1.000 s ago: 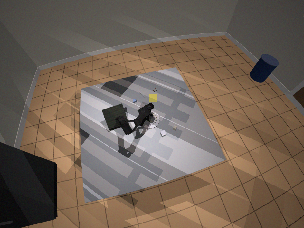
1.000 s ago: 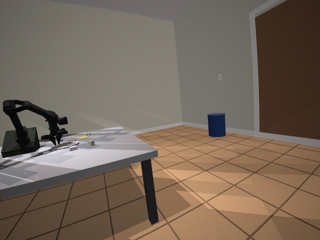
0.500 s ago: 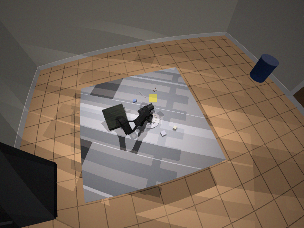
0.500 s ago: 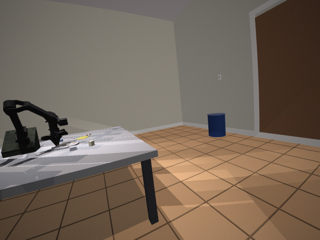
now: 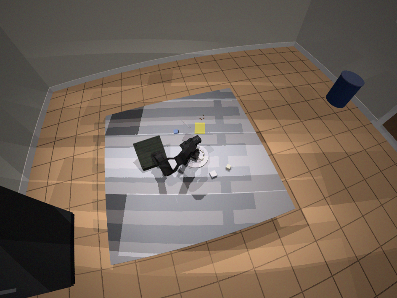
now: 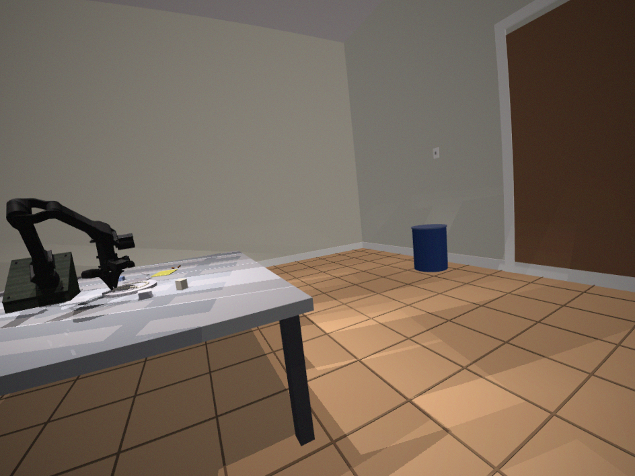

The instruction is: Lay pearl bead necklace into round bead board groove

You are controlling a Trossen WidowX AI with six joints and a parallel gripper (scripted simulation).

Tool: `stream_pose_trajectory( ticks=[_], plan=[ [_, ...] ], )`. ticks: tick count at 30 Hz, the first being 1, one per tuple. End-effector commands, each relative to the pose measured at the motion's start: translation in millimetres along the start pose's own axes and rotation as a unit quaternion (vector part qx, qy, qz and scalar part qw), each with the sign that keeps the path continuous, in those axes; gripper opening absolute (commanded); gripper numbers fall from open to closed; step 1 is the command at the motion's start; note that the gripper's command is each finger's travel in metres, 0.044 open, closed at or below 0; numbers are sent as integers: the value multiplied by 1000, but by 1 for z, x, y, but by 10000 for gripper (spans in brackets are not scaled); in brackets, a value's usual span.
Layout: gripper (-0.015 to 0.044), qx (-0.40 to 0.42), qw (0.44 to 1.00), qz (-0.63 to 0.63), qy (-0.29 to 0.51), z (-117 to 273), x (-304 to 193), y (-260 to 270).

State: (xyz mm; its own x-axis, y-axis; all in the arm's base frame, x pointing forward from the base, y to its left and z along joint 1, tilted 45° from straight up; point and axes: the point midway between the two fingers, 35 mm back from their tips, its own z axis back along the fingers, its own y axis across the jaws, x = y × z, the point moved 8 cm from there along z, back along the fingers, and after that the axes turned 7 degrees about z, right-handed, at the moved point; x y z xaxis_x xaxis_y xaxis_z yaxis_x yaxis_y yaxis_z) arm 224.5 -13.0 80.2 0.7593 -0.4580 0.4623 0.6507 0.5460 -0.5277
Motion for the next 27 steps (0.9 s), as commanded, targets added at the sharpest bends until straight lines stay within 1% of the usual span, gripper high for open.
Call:
stream_pose_trajectory(
  ticks=[1,27],
  plan=[
    [0,0,1000,0,0,0,0,0],
    [0,-2,1000,3,-2,6,-4,-5]
  ],
)
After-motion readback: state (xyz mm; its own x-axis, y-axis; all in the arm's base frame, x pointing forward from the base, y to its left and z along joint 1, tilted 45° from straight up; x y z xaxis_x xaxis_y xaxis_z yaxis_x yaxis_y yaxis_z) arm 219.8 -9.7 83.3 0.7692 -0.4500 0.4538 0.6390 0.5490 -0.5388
